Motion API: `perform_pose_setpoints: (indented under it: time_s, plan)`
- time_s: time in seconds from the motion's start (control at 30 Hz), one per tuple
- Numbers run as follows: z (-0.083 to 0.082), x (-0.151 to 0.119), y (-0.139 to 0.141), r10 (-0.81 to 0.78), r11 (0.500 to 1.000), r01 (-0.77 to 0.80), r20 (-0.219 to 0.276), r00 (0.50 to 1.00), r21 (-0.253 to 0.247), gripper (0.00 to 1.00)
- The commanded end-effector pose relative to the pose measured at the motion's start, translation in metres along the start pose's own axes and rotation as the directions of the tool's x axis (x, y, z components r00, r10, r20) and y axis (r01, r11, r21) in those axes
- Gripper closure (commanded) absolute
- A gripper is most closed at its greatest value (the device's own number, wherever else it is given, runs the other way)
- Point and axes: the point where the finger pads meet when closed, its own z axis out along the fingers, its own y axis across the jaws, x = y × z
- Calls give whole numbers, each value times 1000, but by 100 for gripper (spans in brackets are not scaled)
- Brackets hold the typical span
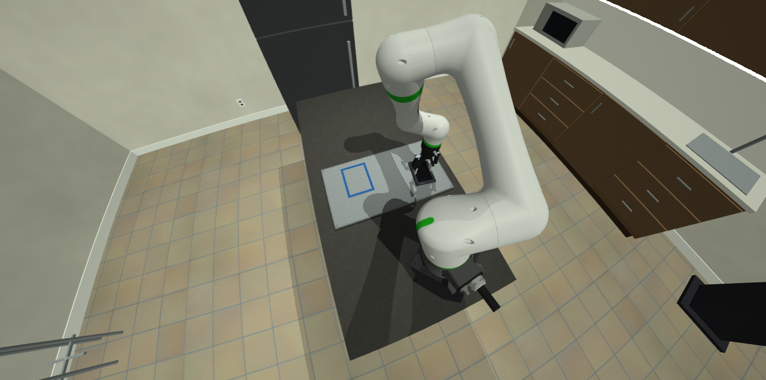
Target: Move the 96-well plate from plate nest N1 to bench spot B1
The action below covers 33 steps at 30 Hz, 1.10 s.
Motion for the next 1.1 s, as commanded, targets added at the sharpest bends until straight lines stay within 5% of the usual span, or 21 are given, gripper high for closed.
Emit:
perform_pose_setpoints:
  time_s: [0.0,0.67,1.07]
  plan:
    - [0,0,0,0,1000,0,0,1000,0,100]
    - [0,0,0,0,1000,0,0,1000,0,100]
    - [-17,0,0,0,1000,0,0,1000,0,100]
